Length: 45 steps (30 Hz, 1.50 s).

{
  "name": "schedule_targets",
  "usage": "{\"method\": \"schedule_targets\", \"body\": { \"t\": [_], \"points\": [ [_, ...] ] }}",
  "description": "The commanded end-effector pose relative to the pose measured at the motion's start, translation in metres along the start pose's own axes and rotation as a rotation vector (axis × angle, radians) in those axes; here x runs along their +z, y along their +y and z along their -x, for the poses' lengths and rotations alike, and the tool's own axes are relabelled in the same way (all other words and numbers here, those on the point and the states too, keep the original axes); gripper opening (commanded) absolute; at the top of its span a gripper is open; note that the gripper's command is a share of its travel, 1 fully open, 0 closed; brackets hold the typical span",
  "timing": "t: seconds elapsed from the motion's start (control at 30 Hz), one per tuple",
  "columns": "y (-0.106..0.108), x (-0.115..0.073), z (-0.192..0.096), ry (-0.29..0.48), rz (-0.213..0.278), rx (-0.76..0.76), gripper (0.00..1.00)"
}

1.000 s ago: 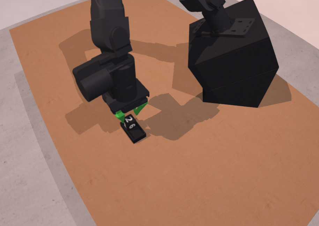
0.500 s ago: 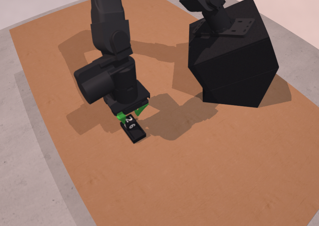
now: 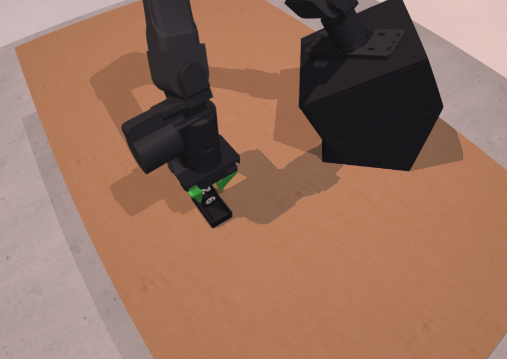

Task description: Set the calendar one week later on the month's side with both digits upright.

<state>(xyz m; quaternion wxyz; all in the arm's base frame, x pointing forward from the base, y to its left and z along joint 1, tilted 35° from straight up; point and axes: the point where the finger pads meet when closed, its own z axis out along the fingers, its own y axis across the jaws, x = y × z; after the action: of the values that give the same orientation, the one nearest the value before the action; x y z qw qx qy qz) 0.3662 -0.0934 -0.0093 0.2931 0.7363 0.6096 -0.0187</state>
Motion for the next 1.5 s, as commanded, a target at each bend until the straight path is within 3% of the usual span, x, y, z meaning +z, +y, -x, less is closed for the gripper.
{"method": "schedule_targets", "body": {
  "t": [0.0,0.17,0.2,1.37,1.4,1.47],
  "points": [
    [0.0104,-0.0001,0.0032,-0.007,0.035,0.008,0.45],
    [0.0102,0.0006,-0.0011,-0.002,0.036,-0.002,0.45],
    [0.0174,-0.0065,0.002,-0.001,0.061,0.01,0.45],
    [0.0155,-0.0064,0.0021,-0.002,0.054,0.007,0.45],
    [0.0155,-0.0064,0.0021,-0.002,0.054,0.007,0.26],
    [0.0154,-0.0064,0.0021,-0.002,0.053,0.007,0.26]
  ]
}}
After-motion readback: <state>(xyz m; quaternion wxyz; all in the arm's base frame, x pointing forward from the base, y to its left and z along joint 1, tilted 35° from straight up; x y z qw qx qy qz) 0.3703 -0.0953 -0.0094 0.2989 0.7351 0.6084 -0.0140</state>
